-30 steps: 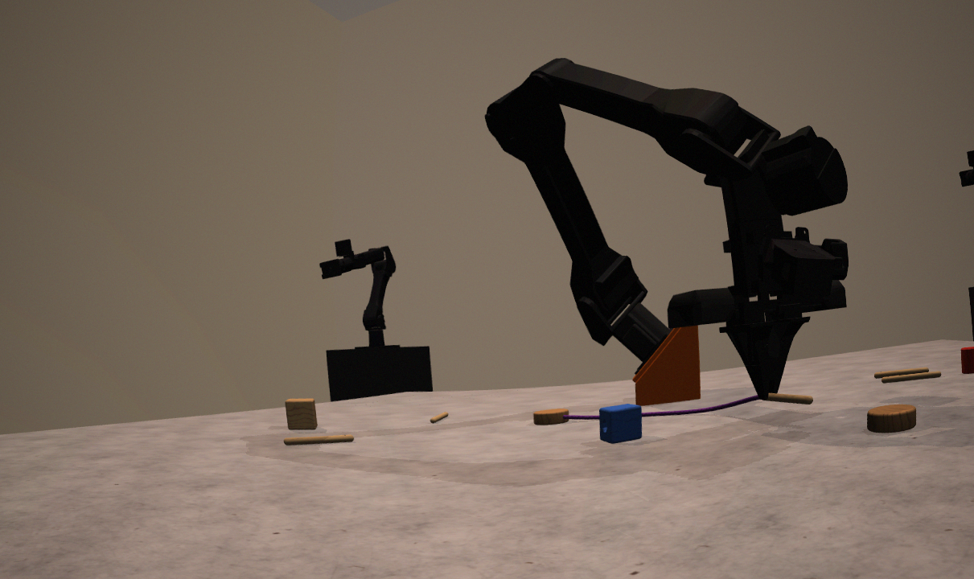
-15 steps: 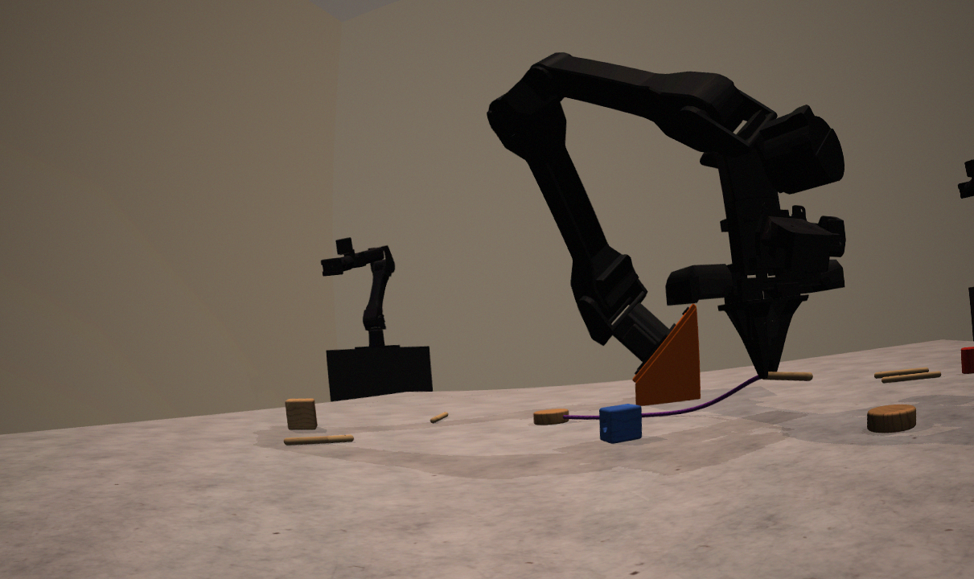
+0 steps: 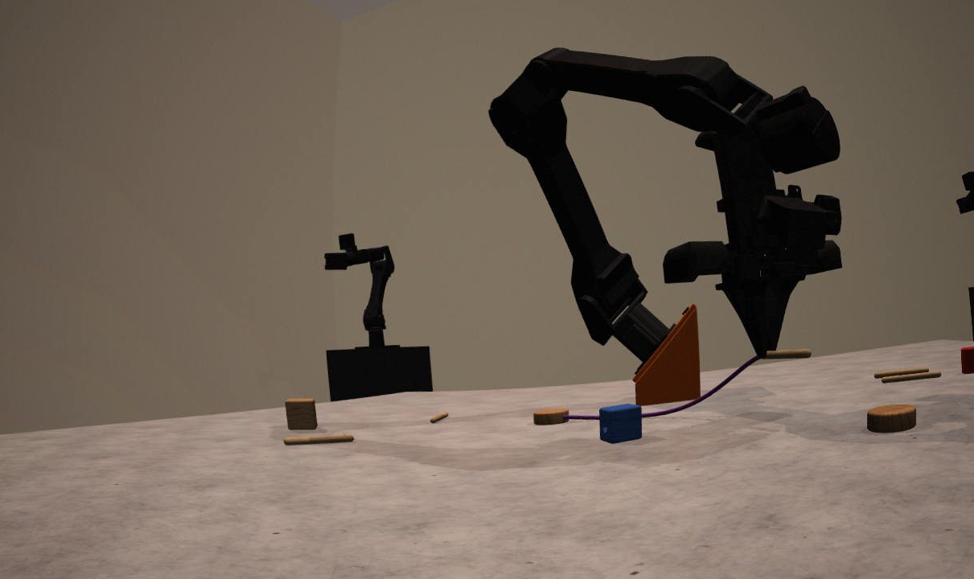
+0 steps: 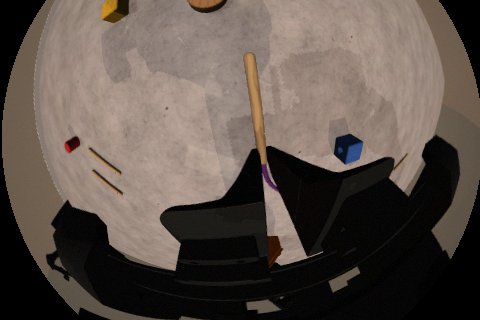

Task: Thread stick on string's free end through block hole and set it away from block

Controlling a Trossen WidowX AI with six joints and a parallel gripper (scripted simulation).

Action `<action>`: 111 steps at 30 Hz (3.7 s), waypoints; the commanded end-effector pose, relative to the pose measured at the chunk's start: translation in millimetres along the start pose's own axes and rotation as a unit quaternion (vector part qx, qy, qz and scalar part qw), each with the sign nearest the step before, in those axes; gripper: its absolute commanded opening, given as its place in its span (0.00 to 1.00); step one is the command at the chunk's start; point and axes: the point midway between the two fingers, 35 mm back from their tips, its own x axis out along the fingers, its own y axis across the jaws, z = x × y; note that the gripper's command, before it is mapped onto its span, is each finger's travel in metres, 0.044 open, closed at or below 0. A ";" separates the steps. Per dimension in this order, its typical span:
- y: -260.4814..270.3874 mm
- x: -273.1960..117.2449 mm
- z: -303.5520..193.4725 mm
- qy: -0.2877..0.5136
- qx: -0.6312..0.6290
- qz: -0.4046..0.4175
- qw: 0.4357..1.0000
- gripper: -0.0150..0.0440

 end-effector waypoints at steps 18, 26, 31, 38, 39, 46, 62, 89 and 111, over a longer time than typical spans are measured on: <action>-12.4 -1.6 -4.8 0.003 -0.049 0.011 0.999 0.25; -22.5 -2.6 -9.4 0.005 -0.091 0.020 0.996 0.25; -28.7 -3.2 -12.5 0.005 -0.117 0.026 0.993 0.25; -37.2 -3.8 -17.0 0.005 -0.154 0.034 0.988 0.25; -38.5 -3.9 -17.7 0.005 -0.159 0.035 0.987 0.25; -46.8 -4.4 -22.6 0.004 -0.195 0.043 0.980 0.25; -65.2 -5.2 -34.9 -0.001 -0.278 0.060 0.959 0.25; -93.6 -5.2 -58.9 -0.019 -0.414 0.087 0.906 0.25; -113.7 -4.3 -81.5 -0.042 -0.521 0.103 0.846 0.25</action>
